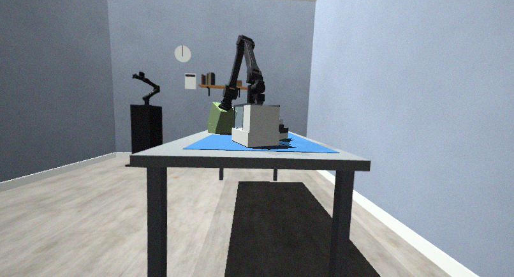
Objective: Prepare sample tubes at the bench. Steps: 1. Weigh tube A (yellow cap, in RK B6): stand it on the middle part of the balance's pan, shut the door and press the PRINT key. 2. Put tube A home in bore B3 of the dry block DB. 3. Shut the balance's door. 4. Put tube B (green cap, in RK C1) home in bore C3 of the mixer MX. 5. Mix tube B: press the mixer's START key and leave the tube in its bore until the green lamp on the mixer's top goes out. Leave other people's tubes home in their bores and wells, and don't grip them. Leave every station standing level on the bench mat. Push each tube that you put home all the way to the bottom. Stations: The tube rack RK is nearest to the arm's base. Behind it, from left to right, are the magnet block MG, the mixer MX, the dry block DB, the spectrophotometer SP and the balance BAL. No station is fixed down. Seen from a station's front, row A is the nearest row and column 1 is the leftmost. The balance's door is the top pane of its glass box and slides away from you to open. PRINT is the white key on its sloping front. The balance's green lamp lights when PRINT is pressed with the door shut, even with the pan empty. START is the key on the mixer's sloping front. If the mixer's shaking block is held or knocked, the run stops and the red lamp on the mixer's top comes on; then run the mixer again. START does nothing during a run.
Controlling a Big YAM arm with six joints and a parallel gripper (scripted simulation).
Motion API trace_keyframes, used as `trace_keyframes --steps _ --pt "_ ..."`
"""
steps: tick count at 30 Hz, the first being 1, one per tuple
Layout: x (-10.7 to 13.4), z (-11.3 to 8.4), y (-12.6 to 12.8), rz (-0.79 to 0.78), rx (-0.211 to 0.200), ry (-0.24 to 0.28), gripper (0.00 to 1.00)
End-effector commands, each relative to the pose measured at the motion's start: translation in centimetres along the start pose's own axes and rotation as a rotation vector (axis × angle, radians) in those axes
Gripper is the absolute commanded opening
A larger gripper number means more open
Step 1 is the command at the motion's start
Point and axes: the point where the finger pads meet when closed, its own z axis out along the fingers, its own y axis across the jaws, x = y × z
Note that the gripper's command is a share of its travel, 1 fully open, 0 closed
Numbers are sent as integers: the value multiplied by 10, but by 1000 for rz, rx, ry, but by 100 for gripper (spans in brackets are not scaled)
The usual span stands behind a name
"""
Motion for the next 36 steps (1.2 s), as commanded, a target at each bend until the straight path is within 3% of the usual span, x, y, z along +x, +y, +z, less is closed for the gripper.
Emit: trace_keyframes --steps 1,25,26,31,36 --pt "2 10 6 4 -5 6 9" --pt "2 10 6 4 -5 6 9" --pt "2 9 6 4 -5 6 36" --pt "-11 -7 2 -1 0 -24 36" --pt "-11 -7 2 -1 0 -24 36"
